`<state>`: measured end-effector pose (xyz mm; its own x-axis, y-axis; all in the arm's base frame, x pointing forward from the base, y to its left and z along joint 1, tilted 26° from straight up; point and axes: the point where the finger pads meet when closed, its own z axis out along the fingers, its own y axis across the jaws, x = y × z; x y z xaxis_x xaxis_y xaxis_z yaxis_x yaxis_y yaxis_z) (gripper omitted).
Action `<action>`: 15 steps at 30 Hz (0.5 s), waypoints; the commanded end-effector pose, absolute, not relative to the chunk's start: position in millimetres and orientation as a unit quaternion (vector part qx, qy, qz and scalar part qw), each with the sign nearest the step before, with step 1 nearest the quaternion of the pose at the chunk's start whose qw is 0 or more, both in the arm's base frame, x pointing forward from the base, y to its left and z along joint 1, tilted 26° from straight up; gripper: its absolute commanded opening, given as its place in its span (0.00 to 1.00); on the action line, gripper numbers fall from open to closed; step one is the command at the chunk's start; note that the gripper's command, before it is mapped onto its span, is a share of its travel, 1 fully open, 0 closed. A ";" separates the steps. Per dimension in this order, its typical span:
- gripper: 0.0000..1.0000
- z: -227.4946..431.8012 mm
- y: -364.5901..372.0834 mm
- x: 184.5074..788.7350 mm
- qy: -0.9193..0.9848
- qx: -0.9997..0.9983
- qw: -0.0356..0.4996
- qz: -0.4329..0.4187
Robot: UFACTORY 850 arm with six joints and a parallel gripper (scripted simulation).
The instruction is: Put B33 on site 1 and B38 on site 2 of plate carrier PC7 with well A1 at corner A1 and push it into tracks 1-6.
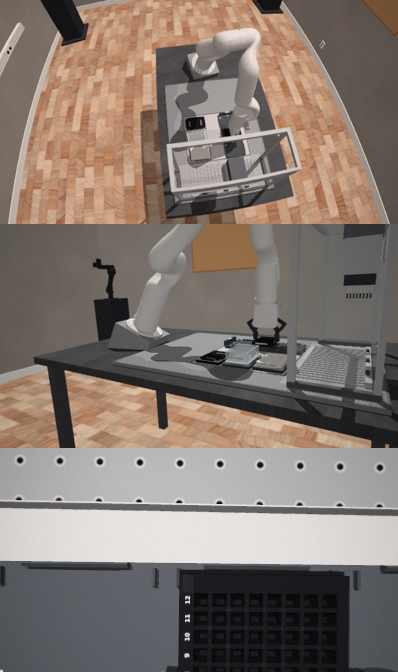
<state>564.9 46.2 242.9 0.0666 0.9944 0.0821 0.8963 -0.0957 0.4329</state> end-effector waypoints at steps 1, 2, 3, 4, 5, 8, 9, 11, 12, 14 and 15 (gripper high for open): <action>0.00 241.5 46.4 566.5 0.659 0.717 0.136 0.182; 0.00 240.9 46.4 566.8 0.659 0.717 0.136 0.182; 0.00 240.3 46.5 567.0 0.659 0.717 0.136 0.182; 0.00 240.3 46.5 567.0 0.659 0.717 0.136 0.182; 0.00 240.3 46.5 567.0 0.659 0.717 0.136 0.182; 0.00 238.5 46.5 567.9 0.659 0.717 0.136 0.182; 0.00 237.9 46.5 568.2 0.659 0.717 0.136 0.182; 0.00 236.7 46.6 568.8 0.659 0.717 0.136 0.182; 0.00 236.1 46.6 569.1 0.659 0.717 0.136 0.182; 0.00 234.9 46.7 569.7 0.659 0.717 0.136 0.182; 0.00 234.3 46.7 570.0 0.659 0.717 0.136 0.182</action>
